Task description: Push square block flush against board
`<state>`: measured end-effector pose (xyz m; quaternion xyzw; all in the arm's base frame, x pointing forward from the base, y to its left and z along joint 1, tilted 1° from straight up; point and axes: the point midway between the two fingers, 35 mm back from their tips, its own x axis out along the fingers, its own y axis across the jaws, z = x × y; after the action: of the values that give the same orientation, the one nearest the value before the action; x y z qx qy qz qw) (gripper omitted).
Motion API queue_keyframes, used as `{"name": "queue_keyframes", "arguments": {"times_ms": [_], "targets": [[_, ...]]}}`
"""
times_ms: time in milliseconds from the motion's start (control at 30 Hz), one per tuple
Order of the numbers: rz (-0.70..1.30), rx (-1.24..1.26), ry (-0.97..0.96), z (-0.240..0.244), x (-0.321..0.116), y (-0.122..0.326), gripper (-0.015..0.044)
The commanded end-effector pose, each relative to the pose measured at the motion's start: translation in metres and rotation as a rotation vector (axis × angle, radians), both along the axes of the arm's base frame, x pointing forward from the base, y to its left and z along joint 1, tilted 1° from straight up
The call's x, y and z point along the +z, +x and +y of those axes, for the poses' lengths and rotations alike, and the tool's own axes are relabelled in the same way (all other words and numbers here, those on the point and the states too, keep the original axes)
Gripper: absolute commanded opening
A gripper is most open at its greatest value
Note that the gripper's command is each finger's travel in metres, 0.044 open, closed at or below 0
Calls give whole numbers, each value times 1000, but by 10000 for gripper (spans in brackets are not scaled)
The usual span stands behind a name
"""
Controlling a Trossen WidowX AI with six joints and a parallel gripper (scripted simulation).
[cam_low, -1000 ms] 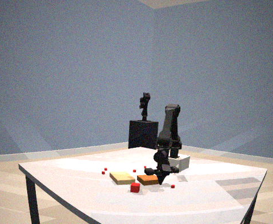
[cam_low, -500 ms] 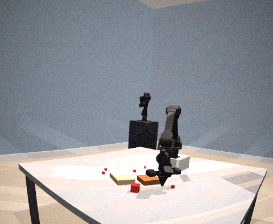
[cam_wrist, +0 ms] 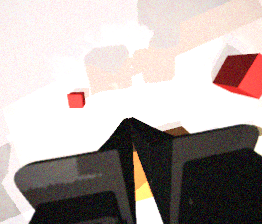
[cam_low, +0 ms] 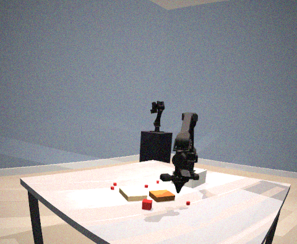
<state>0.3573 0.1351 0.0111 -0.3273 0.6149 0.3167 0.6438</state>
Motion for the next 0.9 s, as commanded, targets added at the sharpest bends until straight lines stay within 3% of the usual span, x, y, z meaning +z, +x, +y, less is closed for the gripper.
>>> {"name": "queue_keyframes", "arguments": {"times_ms": [0,133,367,567,867], "targets": [[7,20,-6,-10,-2,2,0],[15,91,-18,-45,0,11,0],[15,90,-19,-45,-5,12,0],[15,90,-19,-45,-53,13,0],[16,91,-19,-50,-55,10,0]]}}
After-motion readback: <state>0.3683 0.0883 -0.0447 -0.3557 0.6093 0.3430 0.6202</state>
